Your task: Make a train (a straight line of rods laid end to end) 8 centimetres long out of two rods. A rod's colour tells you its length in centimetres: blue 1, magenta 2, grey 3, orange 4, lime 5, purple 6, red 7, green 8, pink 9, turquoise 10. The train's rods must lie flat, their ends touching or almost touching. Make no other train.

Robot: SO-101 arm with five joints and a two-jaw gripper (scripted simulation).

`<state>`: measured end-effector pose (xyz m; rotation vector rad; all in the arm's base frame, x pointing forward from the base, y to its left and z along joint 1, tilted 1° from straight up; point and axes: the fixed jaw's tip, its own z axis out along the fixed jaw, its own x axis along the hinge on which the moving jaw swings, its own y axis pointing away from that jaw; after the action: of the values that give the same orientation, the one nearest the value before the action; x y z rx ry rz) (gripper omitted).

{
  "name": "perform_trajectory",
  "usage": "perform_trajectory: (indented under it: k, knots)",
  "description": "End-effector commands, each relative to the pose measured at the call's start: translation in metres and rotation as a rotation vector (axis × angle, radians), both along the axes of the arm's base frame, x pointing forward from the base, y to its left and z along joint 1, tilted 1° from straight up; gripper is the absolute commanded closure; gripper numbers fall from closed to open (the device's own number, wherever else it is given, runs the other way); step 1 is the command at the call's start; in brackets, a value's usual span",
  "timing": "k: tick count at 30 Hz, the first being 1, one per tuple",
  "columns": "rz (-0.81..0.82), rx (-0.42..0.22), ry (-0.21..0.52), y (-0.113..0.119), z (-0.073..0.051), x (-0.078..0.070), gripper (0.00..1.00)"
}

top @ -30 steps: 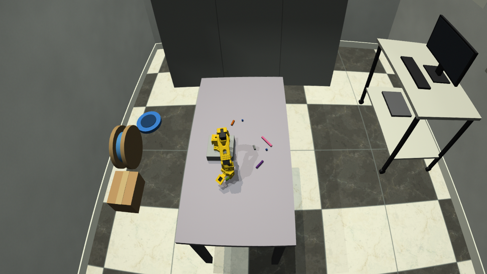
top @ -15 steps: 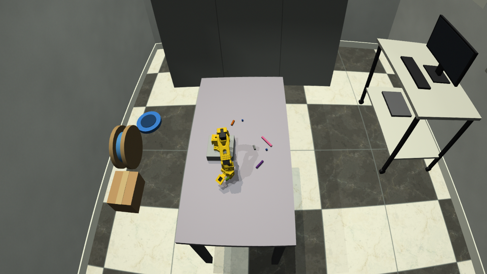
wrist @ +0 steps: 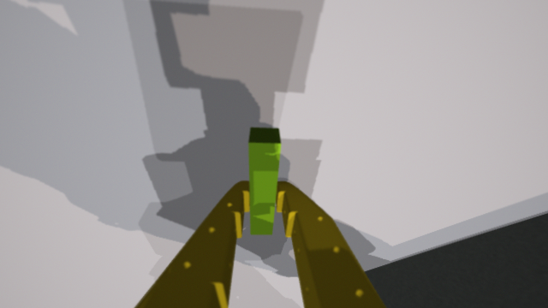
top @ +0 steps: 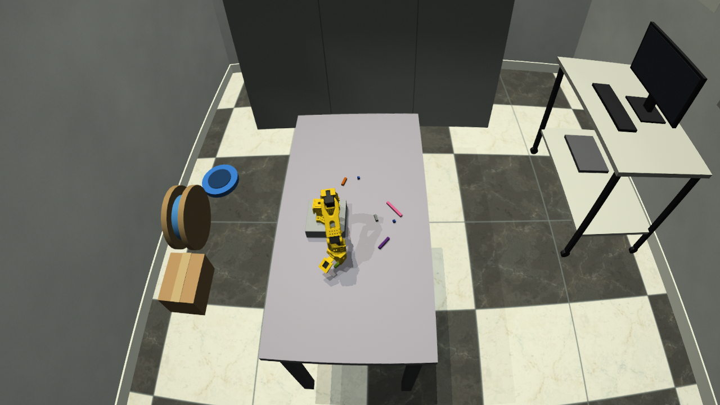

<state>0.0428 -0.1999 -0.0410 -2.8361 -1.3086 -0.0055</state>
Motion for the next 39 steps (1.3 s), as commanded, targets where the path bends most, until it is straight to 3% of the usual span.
perform_trajectory:
  k: [1, 30, 39]
  knots:
    - [-0.018, 0.021, 0.003, 0.004, -0.004, -0.003, 0.99]
    - [-0.018, 0.021, 0.003, 0.004, -0.004, -0.003, 1.0]
    - [-0.018, 0.021, 0.003, 0.004, 0.008, -0.004, 1.0]
